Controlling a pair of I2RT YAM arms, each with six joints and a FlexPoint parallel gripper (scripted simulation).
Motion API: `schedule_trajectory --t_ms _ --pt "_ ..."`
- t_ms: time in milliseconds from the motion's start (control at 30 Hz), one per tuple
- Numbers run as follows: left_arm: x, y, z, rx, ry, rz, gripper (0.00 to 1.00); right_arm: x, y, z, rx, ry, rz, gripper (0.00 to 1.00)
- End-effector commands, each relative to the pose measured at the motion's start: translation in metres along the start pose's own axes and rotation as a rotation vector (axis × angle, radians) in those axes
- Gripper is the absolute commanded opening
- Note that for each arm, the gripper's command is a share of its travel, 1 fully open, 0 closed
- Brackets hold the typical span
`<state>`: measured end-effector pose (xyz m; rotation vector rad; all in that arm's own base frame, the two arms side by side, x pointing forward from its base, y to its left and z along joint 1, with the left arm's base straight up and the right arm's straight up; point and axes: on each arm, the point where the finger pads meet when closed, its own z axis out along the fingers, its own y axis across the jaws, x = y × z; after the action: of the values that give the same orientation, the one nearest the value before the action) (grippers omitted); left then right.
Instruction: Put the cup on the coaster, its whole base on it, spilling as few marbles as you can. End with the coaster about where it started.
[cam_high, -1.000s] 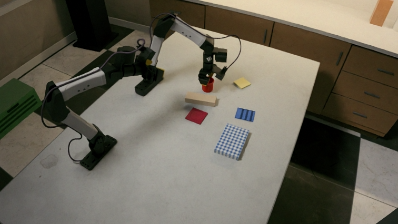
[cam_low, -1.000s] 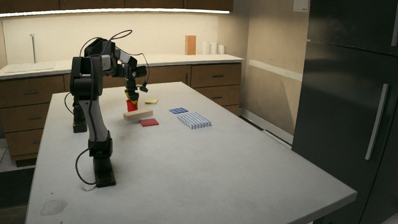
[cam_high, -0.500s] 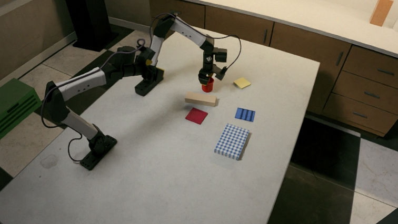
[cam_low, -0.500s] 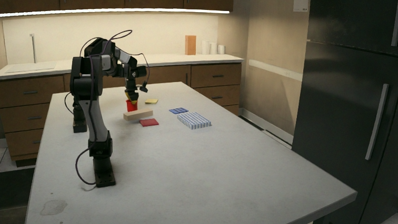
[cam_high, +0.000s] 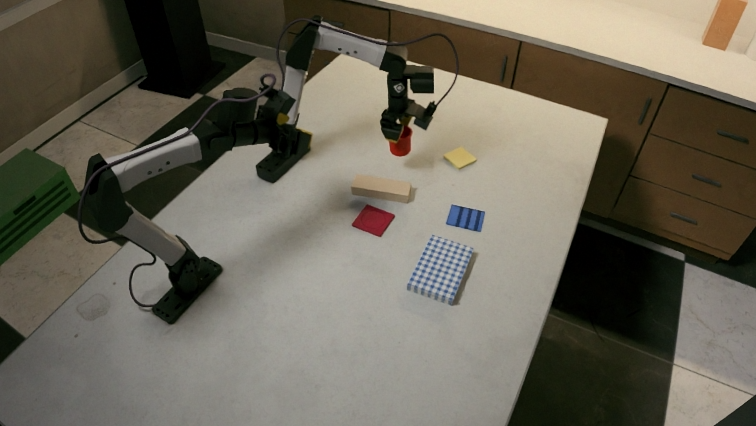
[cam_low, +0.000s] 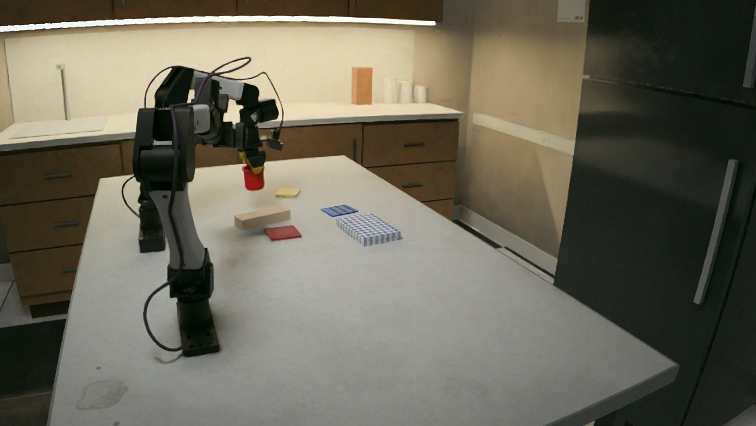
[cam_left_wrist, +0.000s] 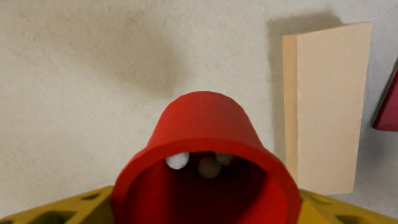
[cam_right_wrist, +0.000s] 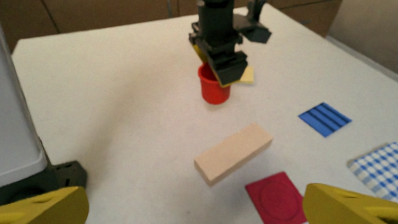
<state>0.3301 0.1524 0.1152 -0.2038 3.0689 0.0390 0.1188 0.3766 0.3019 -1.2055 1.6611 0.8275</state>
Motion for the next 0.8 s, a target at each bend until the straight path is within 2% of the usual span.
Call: schedule_trajectory --t_ms 0,133,367,433,667,767 --pt "0.013 -0.012 0.01 0.021 0.093 -0.044 0.65 -0.006 -0.005 -0.01 0.02 -0.006 -0.009 1.0" --pt "-0.009 -0.061 0.008 0.018 0.08 -0.101 0.65 0.021 -0.022 -0.037 0.064 0.054 0.012 1.0" --pt "-0.023 -0.157 0.01 0.016 0.076 -0.068 0.65 0.048 -0.052 -0.1 0.17 0.039 0.059 1.0" --pt "-0.023 -0.157 0.01 0.016 0.076 -0.068 0.65 0.048 -0.052 -0.1 0.17 0.039 0.059 1.0" --pt "-0.019 -0.217 0.011 0.017 0.073 -0.024 0.65 0.068 -0.065 -0.135 0.243 0.014 0.087 1.0" --pt "-0.017 -0.229 0.011 0.018 0.072 -0.005 0.65 0.072 -0.067 -0.142 0.259 0.003 0.092 1.0"
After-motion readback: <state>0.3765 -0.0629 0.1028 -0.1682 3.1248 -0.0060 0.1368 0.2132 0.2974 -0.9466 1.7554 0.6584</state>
